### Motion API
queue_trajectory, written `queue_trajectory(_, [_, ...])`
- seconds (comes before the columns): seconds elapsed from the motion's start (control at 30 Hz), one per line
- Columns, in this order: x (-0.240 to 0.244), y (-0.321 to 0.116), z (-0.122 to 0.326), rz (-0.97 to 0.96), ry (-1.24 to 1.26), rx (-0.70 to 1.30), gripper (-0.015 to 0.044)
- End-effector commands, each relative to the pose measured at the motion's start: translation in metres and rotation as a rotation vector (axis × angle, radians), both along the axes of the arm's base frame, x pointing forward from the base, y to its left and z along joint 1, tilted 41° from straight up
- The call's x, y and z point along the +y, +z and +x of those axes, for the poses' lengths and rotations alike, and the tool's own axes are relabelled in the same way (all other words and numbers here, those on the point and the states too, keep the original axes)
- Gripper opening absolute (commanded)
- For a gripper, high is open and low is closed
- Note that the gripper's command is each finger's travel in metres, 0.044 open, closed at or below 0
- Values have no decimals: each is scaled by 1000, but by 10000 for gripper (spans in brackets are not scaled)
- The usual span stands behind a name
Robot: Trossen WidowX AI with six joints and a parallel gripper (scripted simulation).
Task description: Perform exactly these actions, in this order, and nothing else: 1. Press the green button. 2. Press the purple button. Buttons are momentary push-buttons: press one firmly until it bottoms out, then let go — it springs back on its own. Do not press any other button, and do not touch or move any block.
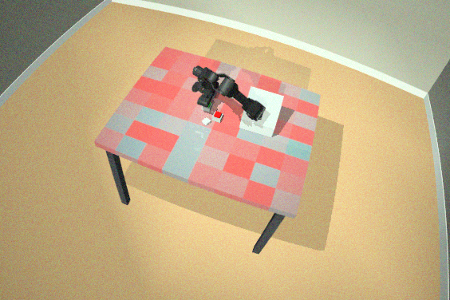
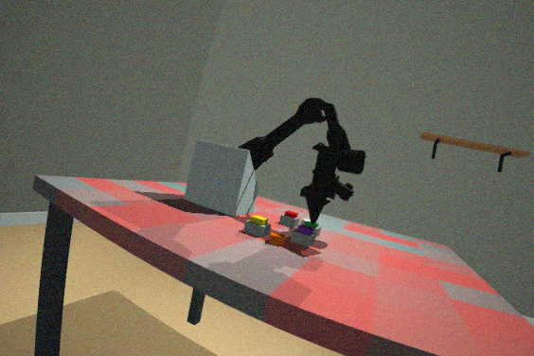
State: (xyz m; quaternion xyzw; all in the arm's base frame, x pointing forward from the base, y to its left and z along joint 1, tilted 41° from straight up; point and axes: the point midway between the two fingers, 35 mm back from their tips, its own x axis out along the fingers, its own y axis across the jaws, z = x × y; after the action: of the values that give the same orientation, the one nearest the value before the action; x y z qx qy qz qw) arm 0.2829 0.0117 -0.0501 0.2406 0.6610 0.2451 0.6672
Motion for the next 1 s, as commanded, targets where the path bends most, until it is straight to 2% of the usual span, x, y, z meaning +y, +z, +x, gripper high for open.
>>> queue_trajectory(0.0, [2, -2, -3, 6, -3, 14, 20])
queue_trajectory(0.4, [2, -2, -3, 6, -3, 14, 20])
queue_trajectory(0.53, [-18, 21, -2, 4, -2, 13, 20])
queue_trajectory(0.7, [-22, 25, -2, 4, -3, 14, 20])
queue_trajectory(0.87, [-59, 68, -2, 1, -3, 15, 20])
queue_trajectory(0.97, [-60, 70, -2, 1, -3, 15, 20])
